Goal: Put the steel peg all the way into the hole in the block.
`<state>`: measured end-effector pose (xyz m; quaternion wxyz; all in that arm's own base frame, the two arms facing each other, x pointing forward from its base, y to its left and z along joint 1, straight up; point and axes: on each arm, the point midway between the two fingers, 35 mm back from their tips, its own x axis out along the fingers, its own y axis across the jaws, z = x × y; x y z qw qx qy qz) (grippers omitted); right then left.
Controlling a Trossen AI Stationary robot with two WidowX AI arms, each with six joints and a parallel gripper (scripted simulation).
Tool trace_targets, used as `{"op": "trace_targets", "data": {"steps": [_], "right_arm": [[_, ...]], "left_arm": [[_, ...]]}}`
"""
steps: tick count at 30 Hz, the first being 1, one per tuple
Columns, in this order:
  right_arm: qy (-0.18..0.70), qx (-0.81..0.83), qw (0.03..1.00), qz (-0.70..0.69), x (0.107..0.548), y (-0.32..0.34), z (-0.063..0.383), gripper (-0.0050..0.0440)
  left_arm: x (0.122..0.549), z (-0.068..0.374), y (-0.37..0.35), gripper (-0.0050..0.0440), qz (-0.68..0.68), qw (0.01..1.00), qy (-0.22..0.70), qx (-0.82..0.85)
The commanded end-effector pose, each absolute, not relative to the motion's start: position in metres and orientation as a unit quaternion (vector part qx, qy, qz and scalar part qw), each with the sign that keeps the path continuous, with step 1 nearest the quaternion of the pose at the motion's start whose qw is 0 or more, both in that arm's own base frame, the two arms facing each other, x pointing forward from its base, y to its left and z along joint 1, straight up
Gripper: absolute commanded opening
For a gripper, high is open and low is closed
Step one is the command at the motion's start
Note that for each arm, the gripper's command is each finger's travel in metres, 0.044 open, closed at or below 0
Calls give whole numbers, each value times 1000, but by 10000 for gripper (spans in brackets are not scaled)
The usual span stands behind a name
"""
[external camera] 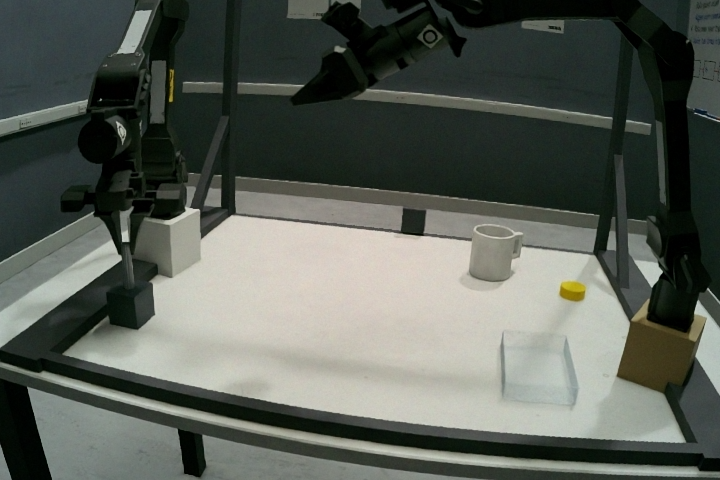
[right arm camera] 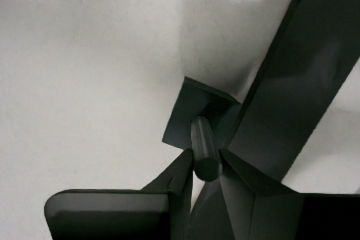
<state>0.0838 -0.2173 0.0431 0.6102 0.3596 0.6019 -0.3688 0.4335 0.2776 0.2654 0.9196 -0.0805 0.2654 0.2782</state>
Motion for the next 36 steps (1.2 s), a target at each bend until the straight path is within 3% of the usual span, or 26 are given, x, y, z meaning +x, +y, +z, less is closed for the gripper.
{"op": "trace_targets", "data": {"steps": [1,36], "right_arm": [[601,357,611,-371,83,-218,39,-50],[588,349,623,-380,82,-215,-6,-50]], "left_arm": [[432,281,276,200,279,924,250,-76],[432,281,276,200,279,924,250,-76]]}}
